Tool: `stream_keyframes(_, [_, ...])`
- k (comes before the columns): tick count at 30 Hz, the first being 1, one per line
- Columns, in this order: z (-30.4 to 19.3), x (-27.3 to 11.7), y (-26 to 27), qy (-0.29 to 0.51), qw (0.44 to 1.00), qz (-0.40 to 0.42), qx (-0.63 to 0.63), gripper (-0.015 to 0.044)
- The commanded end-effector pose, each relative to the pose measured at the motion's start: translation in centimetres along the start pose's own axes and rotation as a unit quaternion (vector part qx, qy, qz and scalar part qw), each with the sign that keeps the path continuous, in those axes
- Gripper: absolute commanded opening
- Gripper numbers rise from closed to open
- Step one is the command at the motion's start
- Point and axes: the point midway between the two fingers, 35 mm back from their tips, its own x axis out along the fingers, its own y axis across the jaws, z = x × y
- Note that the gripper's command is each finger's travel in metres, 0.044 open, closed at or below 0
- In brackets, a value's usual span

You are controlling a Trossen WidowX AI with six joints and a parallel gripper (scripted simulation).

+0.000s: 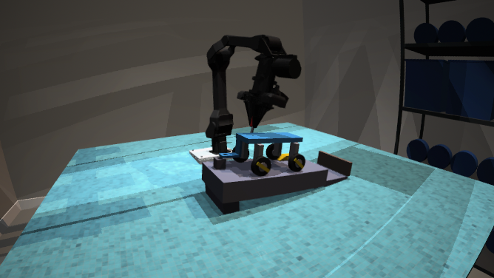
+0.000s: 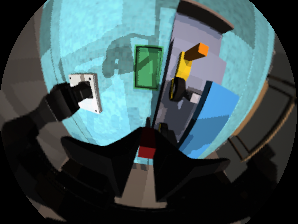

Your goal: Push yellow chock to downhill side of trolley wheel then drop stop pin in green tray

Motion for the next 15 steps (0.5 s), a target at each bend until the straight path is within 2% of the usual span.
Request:
stream_keyframes(1, [1.6,0.1,0.1,-0.001,1.0,0.006,0.0,0.0])
stream_keyframes(15, [7.2,0.0,0.7,-0.003,1.0,0.006,0.0,0.0])
